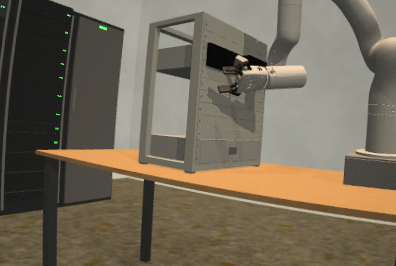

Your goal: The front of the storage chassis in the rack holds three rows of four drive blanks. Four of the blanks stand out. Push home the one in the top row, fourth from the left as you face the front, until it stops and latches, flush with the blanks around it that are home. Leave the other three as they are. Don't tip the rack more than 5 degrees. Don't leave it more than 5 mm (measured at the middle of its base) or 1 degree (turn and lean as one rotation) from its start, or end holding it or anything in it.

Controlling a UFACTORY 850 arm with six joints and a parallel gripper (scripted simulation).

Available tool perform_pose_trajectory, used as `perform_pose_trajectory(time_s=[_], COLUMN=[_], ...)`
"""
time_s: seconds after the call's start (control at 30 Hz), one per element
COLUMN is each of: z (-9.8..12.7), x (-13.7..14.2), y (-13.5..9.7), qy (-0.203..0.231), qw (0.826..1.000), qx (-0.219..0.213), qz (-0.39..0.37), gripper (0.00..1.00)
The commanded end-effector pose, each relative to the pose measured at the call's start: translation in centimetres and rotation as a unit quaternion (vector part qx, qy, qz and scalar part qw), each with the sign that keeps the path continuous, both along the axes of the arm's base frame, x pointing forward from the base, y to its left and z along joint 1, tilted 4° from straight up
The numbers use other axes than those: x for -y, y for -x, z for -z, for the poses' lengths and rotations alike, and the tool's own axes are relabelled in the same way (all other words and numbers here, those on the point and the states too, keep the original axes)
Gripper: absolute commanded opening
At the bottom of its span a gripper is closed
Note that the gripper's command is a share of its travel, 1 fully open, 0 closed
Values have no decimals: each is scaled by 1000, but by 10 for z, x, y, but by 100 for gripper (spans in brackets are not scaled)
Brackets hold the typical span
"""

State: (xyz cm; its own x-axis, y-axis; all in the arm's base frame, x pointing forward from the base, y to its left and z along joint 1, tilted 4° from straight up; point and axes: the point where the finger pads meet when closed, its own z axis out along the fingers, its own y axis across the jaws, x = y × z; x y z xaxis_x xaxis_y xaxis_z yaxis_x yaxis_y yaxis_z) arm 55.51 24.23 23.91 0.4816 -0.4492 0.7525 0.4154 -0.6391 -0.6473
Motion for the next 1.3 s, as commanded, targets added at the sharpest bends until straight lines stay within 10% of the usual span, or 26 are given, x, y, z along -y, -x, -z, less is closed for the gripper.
perform_pose_trajectory(time_s=[0.0, 1.27], z=[-1, 21], x=[0, -7], y=[0, 24], qy=[0, 73], qw=[1000, 996], qx=[1, -12], qz=[0, -52], gripper=[100, 100])
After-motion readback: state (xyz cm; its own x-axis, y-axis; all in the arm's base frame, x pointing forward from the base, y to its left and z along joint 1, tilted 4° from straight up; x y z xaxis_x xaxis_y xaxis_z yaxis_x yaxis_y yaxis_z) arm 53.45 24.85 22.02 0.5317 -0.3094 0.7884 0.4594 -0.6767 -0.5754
